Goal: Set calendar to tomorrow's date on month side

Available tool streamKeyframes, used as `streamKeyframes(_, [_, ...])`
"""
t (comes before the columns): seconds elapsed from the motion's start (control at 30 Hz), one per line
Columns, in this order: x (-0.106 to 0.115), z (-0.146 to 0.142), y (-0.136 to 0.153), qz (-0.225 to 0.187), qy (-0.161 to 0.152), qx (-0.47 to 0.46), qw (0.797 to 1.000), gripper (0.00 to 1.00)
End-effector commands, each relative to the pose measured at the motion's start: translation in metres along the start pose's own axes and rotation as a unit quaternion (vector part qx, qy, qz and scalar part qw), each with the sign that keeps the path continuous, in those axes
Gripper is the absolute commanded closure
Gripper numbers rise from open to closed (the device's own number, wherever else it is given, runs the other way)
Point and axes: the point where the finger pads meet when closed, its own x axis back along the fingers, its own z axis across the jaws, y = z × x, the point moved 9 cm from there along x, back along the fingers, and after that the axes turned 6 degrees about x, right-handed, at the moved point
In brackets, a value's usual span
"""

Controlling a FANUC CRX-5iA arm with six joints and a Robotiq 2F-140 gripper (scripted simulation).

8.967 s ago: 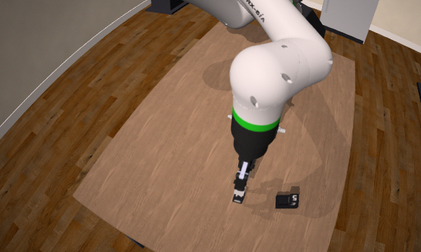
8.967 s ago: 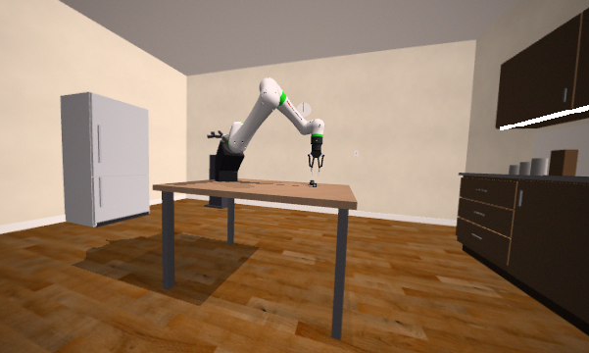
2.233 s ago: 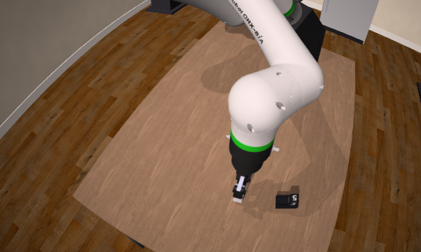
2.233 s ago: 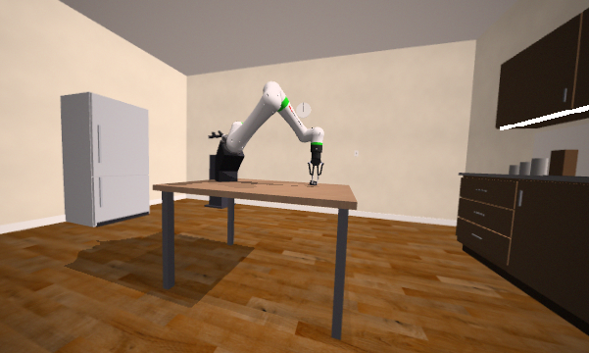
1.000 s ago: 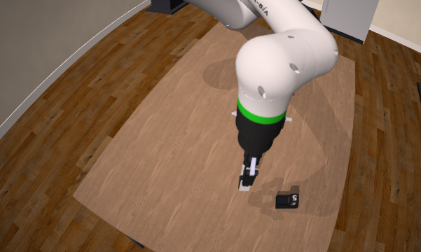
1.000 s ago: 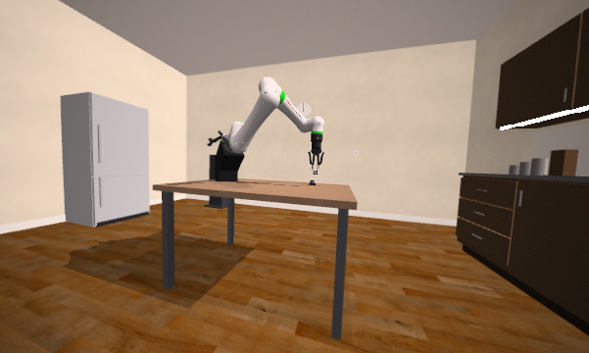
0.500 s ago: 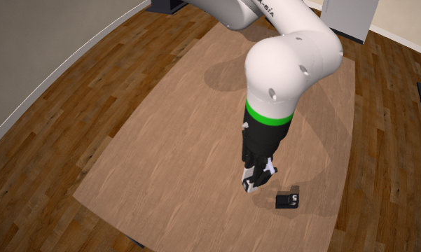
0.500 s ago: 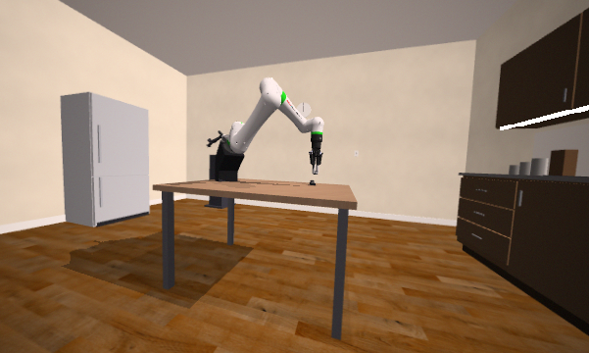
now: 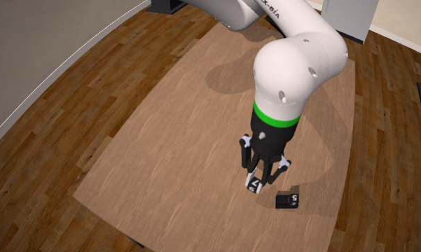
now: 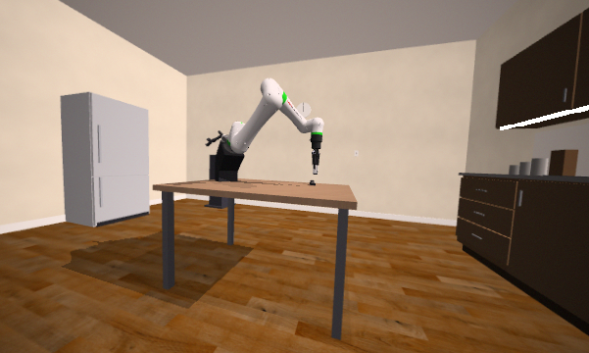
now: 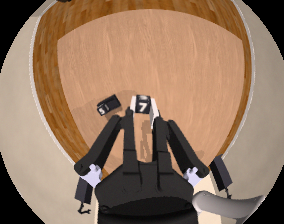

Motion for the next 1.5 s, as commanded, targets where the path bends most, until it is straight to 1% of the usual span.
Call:
streamKeyframes(0.0, [0.001,-0.004,0.0,-0.005,-0.002,0.087,0.996,0.76])
streamKeyframes(0.07, [0.001,-0.006,0.0,-0.005,-0.003,0.112,0.994,0.76])
streamKeyframes(0.17, [0.001,-0.009,0.001,-0.005,-0.003,0.175,0.985,0.76])
streamKeyframes(0.27, [0.001,-0.01,0.002,-0.005,-0.003,0.185,0.983,0.76])
streamKeyframes(0.37, [0.001,-0.014,0.003,-0.004,-0.003,0.254,0.967,0.76])
streamKeyframes(0.47, [0.001,-0.015,0.003,-0.004,-0.003,0.28,0.96,0.76])
streamKeyframes(1.07, [-0.001,-0.015,0.003,-0.004,-0.003,0.282,0.959,0.76])
streamKeyframes(1.2, [-0.009,-0.015,0.003,-0.004,-0.003,0.282,0.959,0.76])
streamKeyframes(1.33, [-0.023,-0.015,0.004,-0.004,-0.003,0.282,0.959,0.76])
streamKeyframes(1.4, [-0.023,-0.015,0.004,-0.004,-0.003,0.282,0.959,0.76])
streamKeyframes(1.47, [-0.032,-0.015,0.004,-0.004,-0.003,0.282,0.959,0.76])
